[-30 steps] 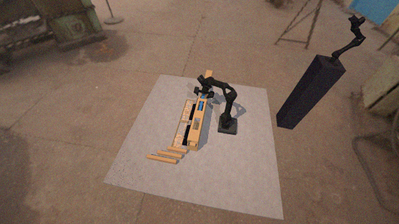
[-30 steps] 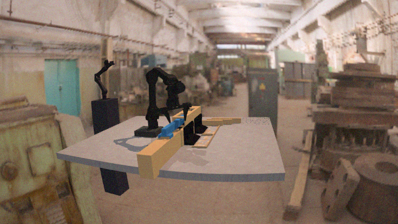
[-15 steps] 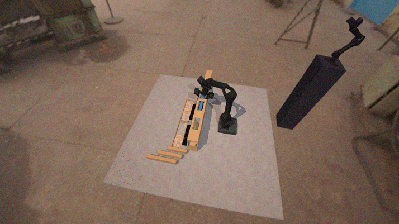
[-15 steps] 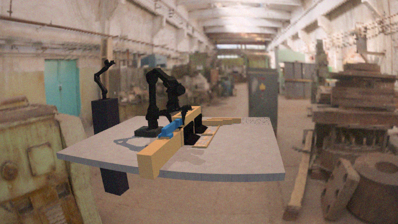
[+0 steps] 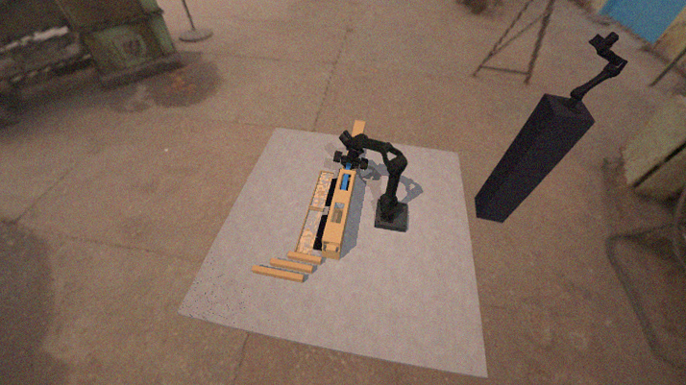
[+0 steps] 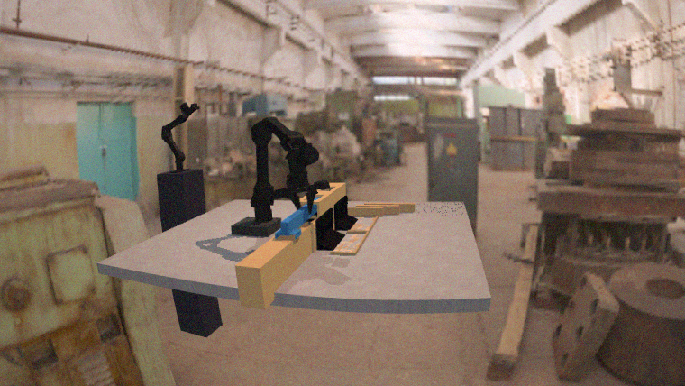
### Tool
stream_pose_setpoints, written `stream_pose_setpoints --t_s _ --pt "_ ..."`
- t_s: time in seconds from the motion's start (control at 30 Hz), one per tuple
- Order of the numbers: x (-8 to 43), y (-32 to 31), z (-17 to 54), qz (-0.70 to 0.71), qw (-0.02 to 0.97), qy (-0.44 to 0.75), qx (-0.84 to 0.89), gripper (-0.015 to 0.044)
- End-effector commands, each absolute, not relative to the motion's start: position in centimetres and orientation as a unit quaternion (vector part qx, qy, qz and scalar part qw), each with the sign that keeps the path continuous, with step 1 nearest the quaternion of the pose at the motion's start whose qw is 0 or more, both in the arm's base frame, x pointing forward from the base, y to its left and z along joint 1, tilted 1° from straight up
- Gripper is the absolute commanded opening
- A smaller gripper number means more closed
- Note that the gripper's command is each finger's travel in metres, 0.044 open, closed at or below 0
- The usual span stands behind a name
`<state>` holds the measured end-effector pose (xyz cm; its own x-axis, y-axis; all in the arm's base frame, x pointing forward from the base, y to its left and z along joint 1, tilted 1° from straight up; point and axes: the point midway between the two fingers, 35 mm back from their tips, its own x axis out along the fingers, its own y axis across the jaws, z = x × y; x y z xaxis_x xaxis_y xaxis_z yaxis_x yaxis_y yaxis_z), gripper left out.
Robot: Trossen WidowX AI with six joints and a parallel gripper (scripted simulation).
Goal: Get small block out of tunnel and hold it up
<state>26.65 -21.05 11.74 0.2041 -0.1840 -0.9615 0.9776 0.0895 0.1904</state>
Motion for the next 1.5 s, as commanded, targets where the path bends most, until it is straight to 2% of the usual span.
stream_pose_setpoints --t_s 0.0,0.53,0.93,1.47 --pt "26.8 -22.0 11.7 -0.476 0.611 0.412 0.481 0.0" --pt "27.0 -26.9 11.3 -0.477 0.609 0.412 0.481 0.0" --pt "27.0 -27.2 11.2 -0.477 0.609 0.412 0.482 0.0" --pt "27.1 -25.9 15.0 -0.475 0.609 0.413 0.482 0.042"
